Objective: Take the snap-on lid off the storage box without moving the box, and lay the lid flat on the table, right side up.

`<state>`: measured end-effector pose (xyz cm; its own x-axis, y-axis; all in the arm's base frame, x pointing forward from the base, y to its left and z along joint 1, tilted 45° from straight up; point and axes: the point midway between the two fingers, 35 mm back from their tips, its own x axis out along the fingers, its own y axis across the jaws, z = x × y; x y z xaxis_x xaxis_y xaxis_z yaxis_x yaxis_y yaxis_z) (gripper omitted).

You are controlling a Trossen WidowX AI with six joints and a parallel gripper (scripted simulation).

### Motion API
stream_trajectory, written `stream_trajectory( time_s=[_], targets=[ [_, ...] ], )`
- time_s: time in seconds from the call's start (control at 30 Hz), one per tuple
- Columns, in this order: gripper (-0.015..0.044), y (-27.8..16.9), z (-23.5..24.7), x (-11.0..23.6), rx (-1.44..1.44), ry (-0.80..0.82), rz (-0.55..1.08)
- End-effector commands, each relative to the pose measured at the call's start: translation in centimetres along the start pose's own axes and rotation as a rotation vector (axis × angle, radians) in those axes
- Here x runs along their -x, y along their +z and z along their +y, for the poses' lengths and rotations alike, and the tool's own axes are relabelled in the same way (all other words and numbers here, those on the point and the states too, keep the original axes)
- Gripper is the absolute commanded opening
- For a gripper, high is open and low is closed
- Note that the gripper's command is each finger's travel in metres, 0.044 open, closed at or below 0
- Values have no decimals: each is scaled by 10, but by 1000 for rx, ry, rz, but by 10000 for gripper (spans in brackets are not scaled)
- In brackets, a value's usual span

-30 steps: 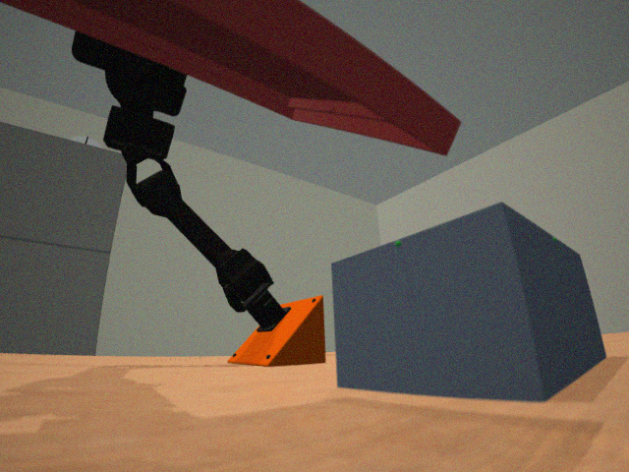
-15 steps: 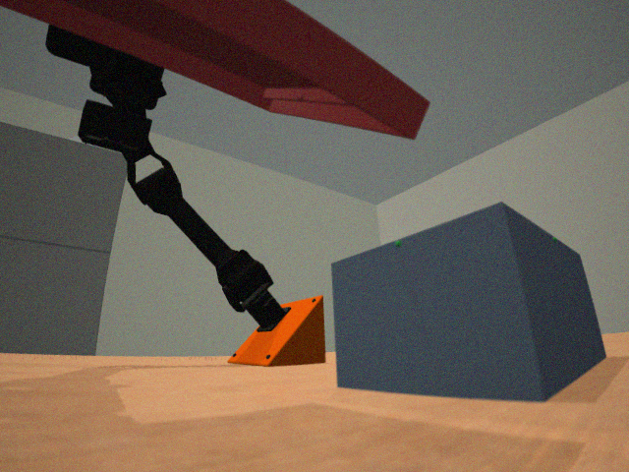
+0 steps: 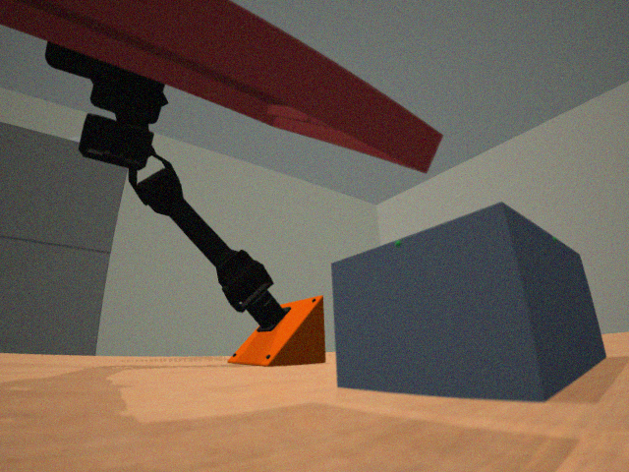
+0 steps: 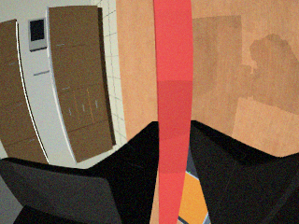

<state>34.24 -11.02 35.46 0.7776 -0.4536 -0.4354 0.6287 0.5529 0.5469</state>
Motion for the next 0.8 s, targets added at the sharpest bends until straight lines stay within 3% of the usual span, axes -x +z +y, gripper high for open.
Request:
stream_trajectory(
  time_s=[0.0,0.77],
  targets=[
    [0,-1,-1,-1,2,11,4],
    [0,0,-15,-13,3,12,2]
  ],
)
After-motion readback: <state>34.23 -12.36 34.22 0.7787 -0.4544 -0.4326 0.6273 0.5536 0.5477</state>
